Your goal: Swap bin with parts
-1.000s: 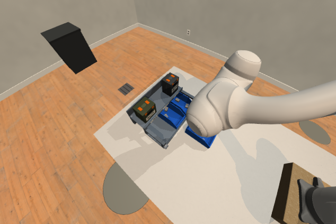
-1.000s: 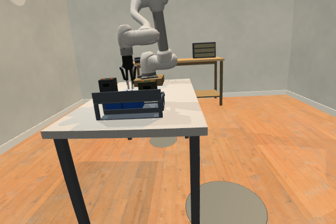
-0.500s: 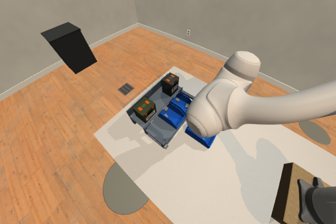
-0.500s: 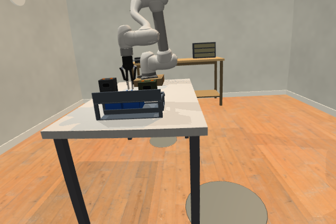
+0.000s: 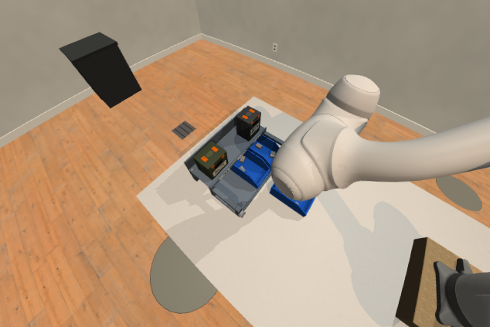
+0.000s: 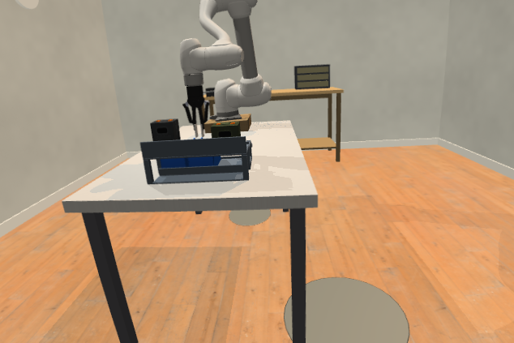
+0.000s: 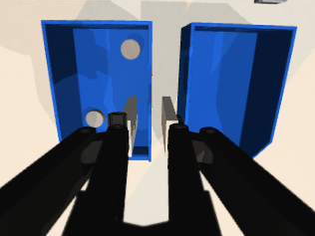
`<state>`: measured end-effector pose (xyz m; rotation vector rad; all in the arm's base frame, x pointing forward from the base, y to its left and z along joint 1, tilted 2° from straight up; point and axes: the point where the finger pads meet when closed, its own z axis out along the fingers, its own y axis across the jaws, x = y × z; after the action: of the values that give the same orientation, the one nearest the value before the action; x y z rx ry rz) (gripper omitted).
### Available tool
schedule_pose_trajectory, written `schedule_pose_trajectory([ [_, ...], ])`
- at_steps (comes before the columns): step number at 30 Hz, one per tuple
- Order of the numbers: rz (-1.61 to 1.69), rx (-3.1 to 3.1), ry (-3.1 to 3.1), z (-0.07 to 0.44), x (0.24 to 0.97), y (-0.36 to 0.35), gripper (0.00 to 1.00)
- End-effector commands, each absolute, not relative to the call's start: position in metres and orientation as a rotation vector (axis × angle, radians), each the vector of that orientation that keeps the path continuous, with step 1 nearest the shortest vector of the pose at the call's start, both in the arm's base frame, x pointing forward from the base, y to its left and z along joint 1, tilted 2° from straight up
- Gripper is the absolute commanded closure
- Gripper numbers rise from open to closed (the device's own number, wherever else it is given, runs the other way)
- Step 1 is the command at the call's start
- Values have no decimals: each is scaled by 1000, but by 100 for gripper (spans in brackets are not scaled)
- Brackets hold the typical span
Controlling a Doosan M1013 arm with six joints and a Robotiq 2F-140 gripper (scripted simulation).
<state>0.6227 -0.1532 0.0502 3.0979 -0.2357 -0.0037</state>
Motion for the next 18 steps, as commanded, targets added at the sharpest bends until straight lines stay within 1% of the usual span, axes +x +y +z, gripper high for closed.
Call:
schedule_pose_trajectory([
  [1, -3, 3098, -236, 49, 623, -153, 76],
  [18, -3, 3098, -236, 32, 623, -154, 76],
])
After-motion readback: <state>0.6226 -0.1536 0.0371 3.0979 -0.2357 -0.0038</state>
